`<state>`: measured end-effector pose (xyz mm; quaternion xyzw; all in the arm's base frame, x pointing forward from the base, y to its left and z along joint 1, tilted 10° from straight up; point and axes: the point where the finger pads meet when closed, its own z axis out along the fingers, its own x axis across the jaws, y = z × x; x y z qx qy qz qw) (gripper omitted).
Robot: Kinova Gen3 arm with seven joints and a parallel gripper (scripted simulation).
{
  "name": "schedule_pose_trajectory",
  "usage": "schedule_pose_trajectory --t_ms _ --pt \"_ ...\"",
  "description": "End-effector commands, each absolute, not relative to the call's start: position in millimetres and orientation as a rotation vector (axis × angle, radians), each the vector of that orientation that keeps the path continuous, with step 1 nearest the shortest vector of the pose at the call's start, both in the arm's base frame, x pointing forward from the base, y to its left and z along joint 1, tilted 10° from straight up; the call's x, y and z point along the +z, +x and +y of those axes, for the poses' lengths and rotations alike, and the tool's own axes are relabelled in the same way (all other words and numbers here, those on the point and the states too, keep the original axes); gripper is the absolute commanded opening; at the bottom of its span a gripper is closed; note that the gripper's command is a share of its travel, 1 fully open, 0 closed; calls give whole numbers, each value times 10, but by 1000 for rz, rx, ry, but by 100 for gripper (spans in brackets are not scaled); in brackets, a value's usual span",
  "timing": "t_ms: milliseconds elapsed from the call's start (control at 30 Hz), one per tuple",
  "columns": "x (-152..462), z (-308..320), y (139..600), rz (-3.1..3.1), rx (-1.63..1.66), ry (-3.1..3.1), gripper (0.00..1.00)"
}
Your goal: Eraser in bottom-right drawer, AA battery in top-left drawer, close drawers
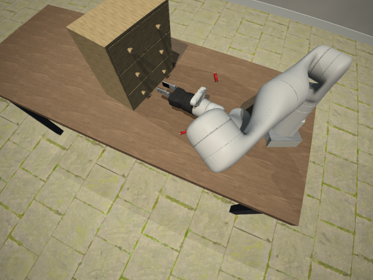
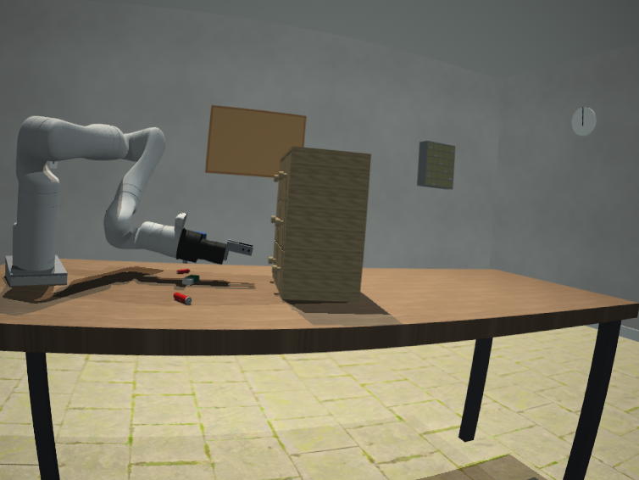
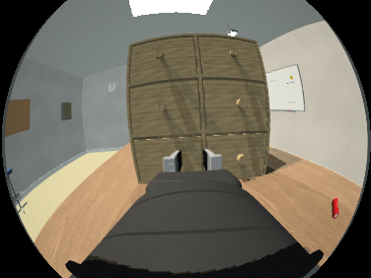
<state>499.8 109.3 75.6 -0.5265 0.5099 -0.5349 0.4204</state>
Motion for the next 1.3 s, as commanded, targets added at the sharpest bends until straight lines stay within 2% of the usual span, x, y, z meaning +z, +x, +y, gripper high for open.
schedule_pose_trajectory --t_ms 0,1267 --pt "740 996 5008 1280 -1352 -1323 67" --pt "669 455 5109 1280 -1352 -1323 67"
